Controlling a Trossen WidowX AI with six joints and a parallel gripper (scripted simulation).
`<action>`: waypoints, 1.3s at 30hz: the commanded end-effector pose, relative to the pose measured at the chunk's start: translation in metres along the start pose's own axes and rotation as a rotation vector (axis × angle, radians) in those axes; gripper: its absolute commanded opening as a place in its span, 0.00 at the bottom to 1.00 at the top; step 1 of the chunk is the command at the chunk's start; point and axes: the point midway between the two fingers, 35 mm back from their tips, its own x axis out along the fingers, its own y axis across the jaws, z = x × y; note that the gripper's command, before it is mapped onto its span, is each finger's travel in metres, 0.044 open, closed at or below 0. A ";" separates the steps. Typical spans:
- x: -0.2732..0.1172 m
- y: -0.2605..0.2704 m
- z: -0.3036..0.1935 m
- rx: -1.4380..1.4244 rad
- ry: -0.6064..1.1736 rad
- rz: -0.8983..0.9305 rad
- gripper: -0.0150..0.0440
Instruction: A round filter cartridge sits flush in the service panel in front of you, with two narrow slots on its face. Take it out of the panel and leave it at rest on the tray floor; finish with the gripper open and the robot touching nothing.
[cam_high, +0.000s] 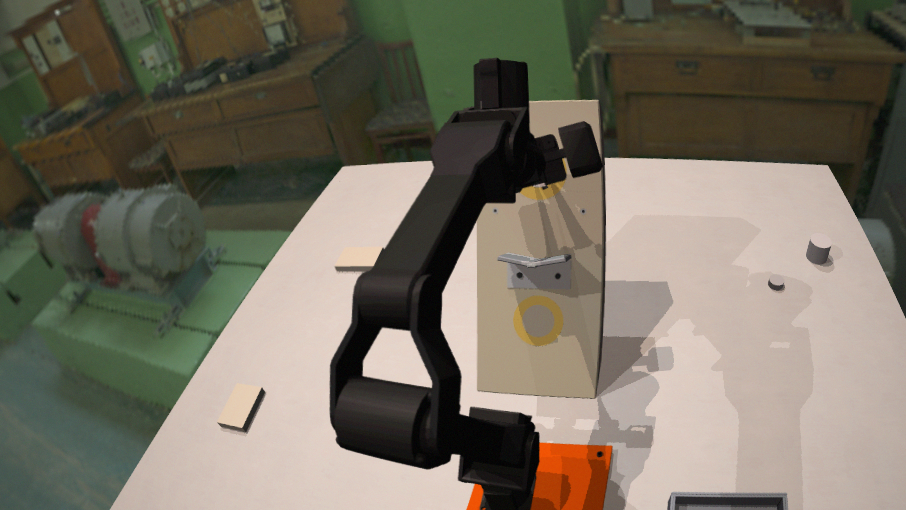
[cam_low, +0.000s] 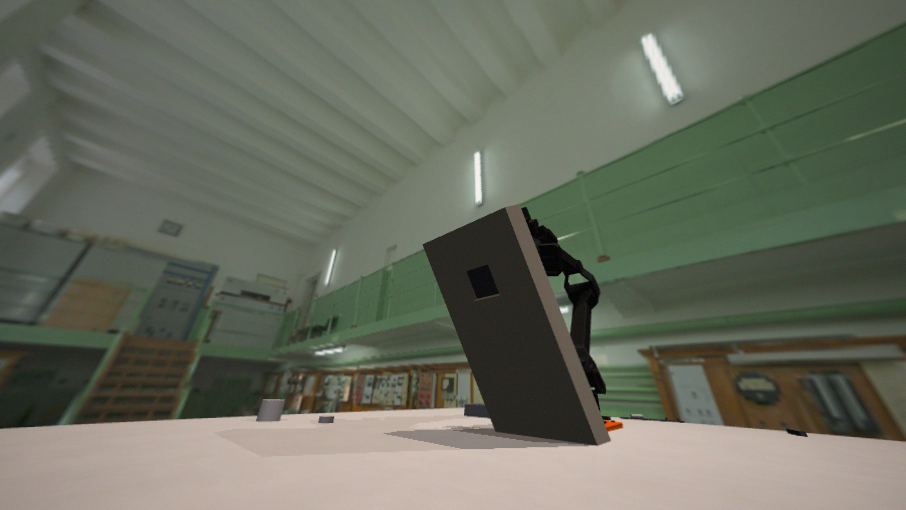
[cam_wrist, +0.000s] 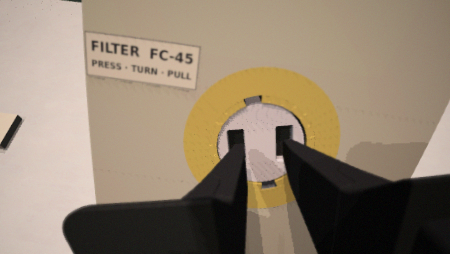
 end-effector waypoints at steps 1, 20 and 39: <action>0.004 0.000 -0.002 0.006 0.007 -0.002 0.41; 0.004 -0.001 -0.002 0.006 0.007 -0.002 0.41; 0.007 -0.001 -0.002 0.006 0.007 -0.002 0.41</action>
